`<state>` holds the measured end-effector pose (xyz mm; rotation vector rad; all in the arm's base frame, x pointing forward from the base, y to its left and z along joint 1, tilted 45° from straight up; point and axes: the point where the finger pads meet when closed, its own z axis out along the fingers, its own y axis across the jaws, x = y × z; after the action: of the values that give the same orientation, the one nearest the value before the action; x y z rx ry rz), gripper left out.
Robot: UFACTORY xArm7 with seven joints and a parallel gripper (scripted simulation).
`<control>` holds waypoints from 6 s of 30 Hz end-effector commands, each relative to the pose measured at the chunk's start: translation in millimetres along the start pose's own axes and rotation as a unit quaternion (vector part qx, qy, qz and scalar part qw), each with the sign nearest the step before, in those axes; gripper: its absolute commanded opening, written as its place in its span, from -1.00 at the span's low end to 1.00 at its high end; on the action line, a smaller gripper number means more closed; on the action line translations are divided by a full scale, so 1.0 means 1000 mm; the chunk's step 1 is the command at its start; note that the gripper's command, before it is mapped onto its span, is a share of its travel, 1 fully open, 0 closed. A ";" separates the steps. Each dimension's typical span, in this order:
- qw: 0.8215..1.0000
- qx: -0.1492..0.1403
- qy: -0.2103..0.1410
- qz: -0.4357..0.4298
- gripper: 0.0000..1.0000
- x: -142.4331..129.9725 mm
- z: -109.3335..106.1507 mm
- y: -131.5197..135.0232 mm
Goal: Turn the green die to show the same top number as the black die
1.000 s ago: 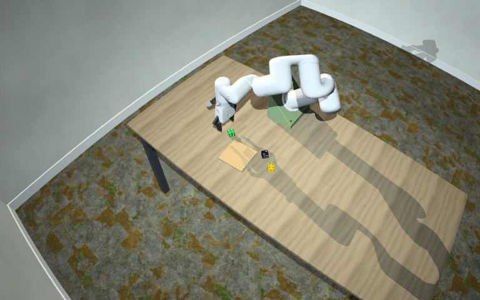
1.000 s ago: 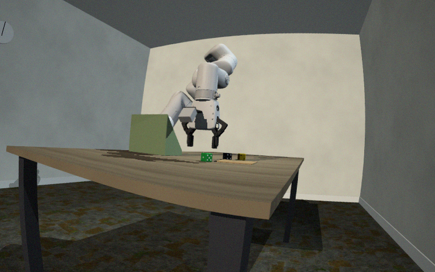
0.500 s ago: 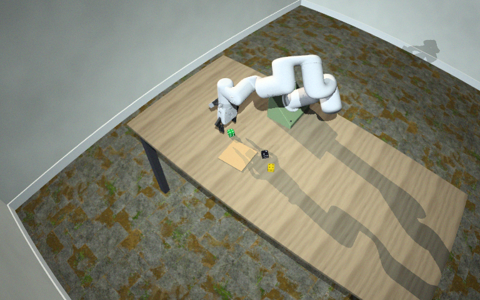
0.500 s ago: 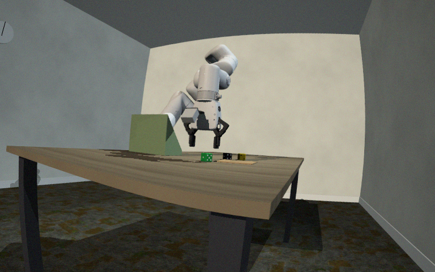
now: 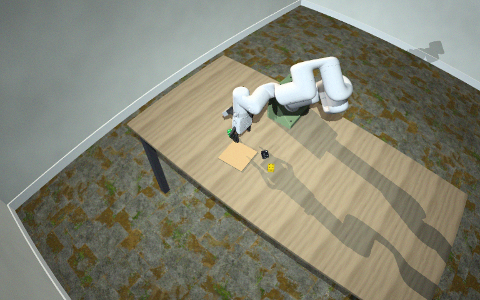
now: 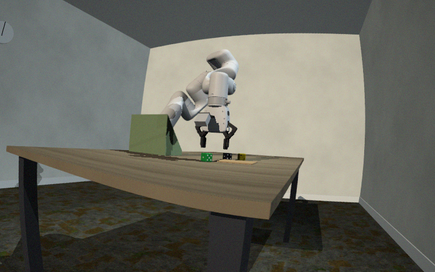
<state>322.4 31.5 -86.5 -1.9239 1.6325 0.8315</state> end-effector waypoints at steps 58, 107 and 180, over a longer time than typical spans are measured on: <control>1.000 0.003 0.004 0.001 1.00 -0.109 -0.003 -0.001; 1.000 0.003 0.004 0.001 1.00 -0.179 -0.003 -0.045; 0.974 0.005 0.002 0.228 1.00 0.063 -0.099 -0.005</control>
<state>346.5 -64.0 -43.0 -1.5888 2.0833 0.9747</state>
